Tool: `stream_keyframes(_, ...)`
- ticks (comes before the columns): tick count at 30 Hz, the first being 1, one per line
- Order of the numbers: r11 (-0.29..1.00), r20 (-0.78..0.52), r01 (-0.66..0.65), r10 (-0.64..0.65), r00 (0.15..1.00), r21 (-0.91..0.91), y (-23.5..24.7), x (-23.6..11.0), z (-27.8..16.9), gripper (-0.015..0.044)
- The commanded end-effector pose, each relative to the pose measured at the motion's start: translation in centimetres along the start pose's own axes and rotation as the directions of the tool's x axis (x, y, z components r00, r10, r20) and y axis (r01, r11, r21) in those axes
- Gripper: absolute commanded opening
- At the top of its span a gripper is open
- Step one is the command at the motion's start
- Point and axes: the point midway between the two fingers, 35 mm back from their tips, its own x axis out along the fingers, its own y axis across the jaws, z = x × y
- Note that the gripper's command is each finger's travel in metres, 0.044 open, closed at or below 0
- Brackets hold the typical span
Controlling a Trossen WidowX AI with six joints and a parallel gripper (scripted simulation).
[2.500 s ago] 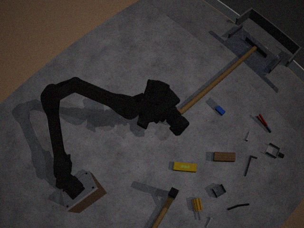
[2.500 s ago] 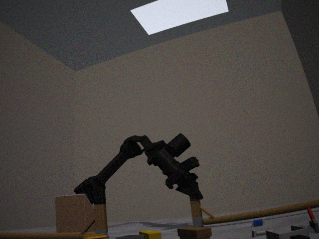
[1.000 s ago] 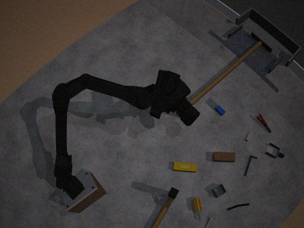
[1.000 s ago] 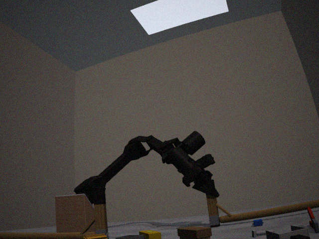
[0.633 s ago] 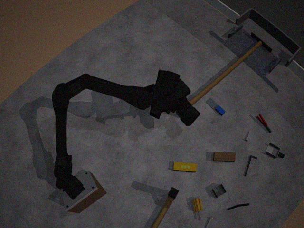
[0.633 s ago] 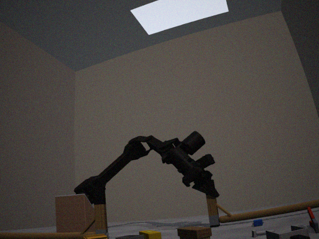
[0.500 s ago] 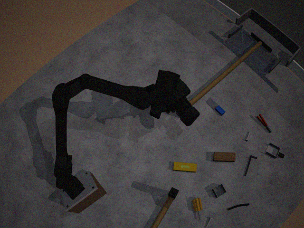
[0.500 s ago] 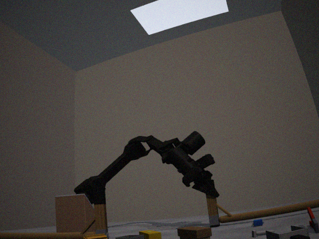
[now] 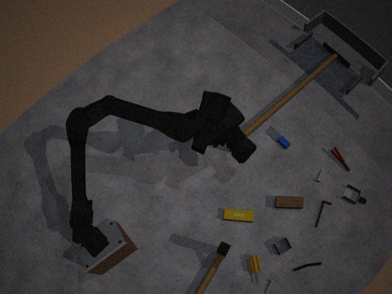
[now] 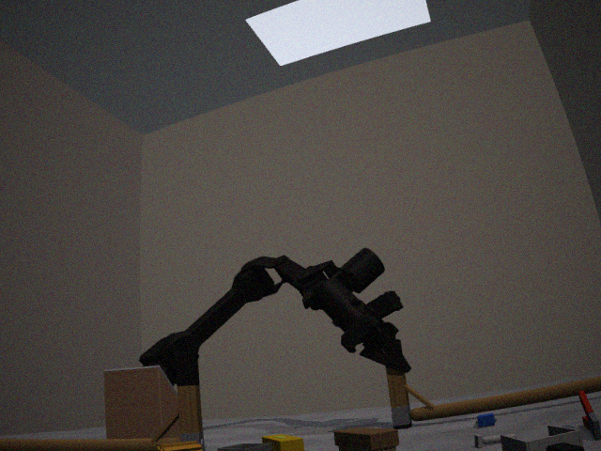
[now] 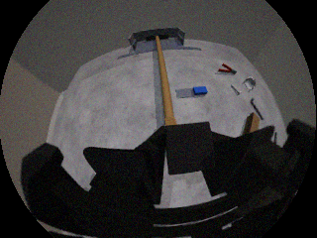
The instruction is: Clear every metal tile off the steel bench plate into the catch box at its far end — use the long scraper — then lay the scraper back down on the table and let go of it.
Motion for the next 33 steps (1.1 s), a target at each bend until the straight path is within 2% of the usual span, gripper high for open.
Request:
stream_keyframes(1,1.0,0.004,0.001,0.0,1.0,-0.002,-0.1,-0.6,-0.2,0.0)
stream_keyframes(33,1.0,0.004,0.004,-0.004,1.0,-0.002,-0.3,-3.2,-2.4,0.0)
